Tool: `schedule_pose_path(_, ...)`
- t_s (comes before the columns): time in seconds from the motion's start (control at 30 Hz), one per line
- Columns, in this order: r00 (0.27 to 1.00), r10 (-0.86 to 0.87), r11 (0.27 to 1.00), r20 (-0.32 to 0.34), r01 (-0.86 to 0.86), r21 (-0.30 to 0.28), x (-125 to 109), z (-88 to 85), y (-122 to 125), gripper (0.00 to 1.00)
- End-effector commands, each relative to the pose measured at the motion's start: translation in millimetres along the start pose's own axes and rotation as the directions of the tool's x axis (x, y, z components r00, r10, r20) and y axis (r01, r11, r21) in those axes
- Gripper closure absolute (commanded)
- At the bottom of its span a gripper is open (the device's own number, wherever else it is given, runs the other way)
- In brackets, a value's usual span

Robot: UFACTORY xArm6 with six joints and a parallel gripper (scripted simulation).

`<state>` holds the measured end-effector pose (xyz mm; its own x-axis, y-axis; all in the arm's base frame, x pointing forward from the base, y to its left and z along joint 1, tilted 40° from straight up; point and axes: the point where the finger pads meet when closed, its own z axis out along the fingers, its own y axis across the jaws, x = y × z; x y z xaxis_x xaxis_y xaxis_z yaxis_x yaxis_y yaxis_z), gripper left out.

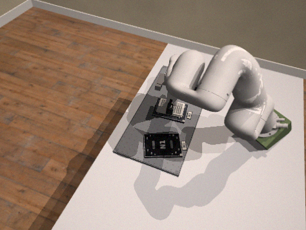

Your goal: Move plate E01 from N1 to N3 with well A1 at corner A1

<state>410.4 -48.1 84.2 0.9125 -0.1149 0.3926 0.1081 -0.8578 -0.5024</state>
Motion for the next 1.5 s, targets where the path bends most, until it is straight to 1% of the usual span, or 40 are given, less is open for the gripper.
schedule_pose_path(0.0,1.0,-0.001,1.0,-0.002,0.001,-0.001,0.9,1.8,0.3,1.0)
schedule_pose_path(0.63,1.0,-0.001,1.0,-0.002,0.001,-0.001,1.0,2.6,0.3,1.0)
schedule_pose_path(0.67,1.0,-0.001,1.0,-0.002,0.001,-0.001,0.9,3.3,0.3,0.0)
schedule_pose_path(1.47,1.0,-0.001,1.0,-0.002,0.001,-0.001,1.0,3.3,0.3,0.0)
